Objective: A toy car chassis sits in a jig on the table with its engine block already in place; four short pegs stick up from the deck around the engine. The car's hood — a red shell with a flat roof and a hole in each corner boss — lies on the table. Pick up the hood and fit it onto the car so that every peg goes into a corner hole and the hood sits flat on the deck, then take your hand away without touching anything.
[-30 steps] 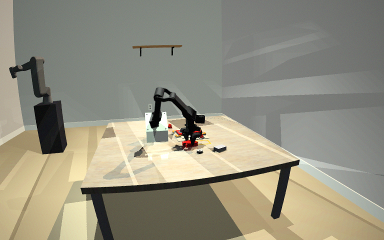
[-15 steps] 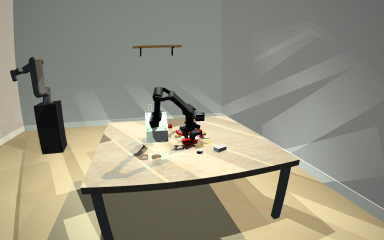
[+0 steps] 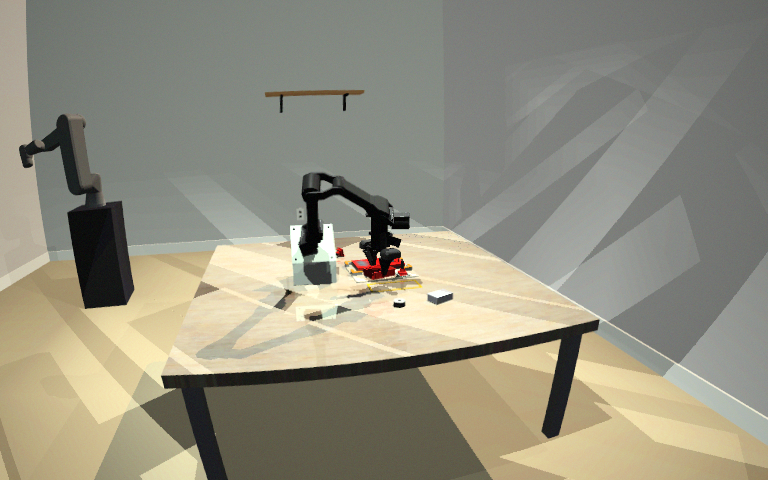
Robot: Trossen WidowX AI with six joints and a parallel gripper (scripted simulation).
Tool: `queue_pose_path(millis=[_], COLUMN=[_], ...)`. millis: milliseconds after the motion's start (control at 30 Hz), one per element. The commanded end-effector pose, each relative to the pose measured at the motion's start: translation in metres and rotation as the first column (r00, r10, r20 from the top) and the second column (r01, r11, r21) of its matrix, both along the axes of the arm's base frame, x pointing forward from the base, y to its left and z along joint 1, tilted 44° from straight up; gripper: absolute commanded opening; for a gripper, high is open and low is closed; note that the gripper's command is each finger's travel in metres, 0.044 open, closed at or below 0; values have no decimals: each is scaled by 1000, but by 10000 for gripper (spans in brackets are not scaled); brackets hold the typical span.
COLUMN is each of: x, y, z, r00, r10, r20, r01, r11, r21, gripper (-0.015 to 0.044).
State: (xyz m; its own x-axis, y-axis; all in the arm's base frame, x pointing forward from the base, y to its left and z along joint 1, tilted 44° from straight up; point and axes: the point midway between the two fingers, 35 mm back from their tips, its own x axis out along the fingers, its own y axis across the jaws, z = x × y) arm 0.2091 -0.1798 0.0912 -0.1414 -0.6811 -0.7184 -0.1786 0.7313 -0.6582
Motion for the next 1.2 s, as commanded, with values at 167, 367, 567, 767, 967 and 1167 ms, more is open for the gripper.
queue_pose_path(millis=[167, 367, 567, 767, 967, 1167], x=[5, 6, 9, 25, 40, 54], y=[15, 23, 25, 33, 42, 52], z=[20, 28, 23, 15, 7, -3], r00=[1000, 1000, 1000, 1000, 999, 998], r10=[-4, -4, -2, -13, -24, -36], r20=[10, 10, 6, 23, 38, 52], r01=[4, 4, 2, 13, 24, 35], r11=[1000, 1000, 1000, 1000, 1000, 999], r21=[-8, -8, 2, 7, 13, 17], gripper=[0, 0, 0, 0, 0, 0])
